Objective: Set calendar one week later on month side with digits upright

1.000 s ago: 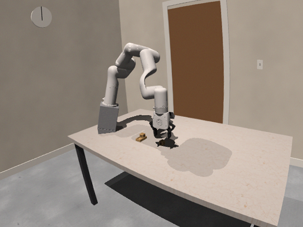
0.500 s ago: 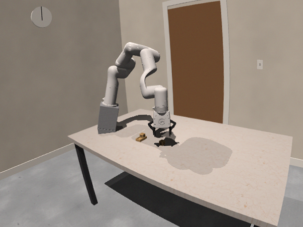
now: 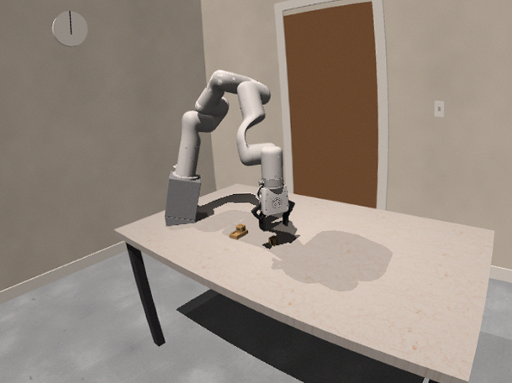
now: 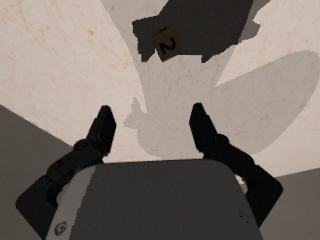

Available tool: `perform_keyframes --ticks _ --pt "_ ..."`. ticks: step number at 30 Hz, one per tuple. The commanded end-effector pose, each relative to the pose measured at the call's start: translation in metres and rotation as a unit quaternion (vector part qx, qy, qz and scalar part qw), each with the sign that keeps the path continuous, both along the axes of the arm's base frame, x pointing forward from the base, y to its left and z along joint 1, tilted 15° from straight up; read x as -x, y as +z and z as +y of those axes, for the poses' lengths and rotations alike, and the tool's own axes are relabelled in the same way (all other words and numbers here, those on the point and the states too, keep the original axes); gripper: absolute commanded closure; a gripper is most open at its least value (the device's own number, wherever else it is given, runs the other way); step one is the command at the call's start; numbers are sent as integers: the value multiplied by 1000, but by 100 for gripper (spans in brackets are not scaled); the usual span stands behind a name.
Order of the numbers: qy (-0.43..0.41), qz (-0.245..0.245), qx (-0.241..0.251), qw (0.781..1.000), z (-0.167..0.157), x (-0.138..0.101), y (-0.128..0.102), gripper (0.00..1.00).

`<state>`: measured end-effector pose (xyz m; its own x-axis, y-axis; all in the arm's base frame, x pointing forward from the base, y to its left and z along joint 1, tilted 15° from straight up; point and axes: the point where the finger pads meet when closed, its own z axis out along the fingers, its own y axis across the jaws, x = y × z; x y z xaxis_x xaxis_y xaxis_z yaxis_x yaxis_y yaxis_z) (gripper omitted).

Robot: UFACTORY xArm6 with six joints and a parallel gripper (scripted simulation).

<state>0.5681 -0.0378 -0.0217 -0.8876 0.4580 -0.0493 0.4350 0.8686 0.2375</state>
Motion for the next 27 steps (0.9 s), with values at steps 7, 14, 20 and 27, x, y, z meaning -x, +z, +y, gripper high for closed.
perform_keyframes --ticks 7,14,20,27 --pt "146 -38 16 988 6 4 3 0" --pt "270 -63 37 960 11 9 3 0" --pt "363 -81 53 927 15 13 4 0" --pt "448 -98 67 886 19 17 4 0"
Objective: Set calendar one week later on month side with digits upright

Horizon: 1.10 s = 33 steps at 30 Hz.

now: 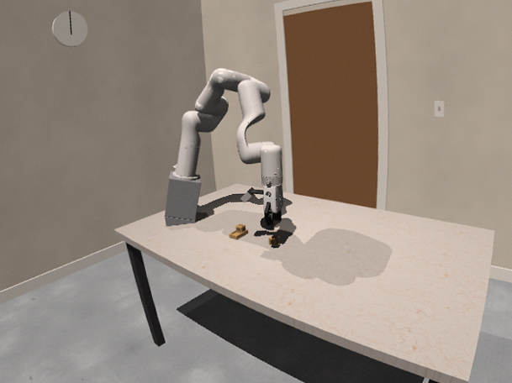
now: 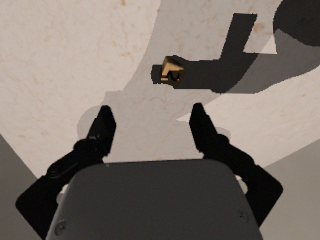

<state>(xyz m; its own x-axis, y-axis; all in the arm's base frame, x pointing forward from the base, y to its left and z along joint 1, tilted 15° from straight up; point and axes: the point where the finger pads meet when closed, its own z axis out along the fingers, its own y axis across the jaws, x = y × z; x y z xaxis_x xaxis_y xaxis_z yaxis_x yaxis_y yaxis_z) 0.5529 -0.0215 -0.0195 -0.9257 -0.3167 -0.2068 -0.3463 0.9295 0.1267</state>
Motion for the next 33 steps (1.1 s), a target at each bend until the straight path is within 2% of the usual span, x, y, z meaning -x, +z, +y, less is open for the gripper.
perform_keyframes --ticks 1,12,15,17,20,29,31,33 --pt "73 -22 4 997 2 1 2 0" --pt "259 -59 36 963 10 9 3 0" --pt "270 -61 38 960 10 10 3 0" --pt "324 -72 47 942 12 12 3 0" --pt "349 -77 51 933 13 13 3 0" --pt "490 -104 75 862 19 20 4 0" --pt "490 -104 75 862 19 20 4 0" --pt "510 -108 79 850 20 21 4 0"
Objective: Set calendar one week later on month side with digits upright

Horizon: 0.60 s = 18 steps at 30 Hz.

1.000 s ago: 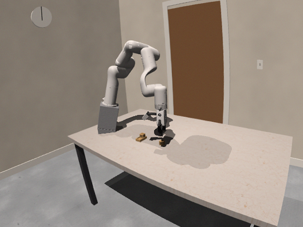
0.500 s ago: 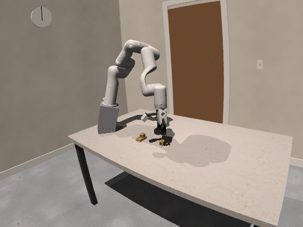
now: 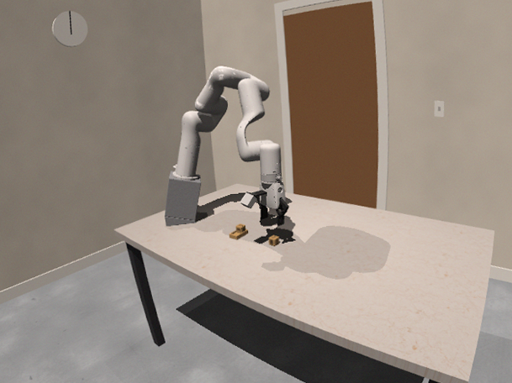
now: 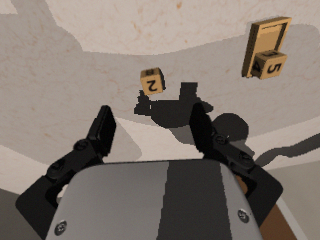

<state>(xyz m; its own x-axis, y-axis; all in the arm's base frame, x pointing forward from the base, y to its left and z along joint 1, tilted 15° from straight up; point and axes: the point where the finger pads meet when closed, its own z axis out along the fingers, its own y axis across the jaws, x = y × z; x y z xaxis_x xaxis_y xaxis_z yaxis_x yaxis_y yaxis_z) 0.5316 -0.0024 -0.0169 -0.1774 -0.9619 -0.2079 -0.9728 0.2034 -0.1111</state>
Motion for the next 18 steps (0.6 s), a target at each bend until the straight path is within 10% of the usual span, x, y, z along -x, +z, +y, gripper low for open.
perform_keyframes --ticks 1,12,13,18 --pt "47 -18 -2 999 1 1 2 0" --pt "83 -25 4 996 2 2 2 0" --pt "83 -25 4 996 2 2 2 53" --pt "83 -25 4 996 2 2 2 53"
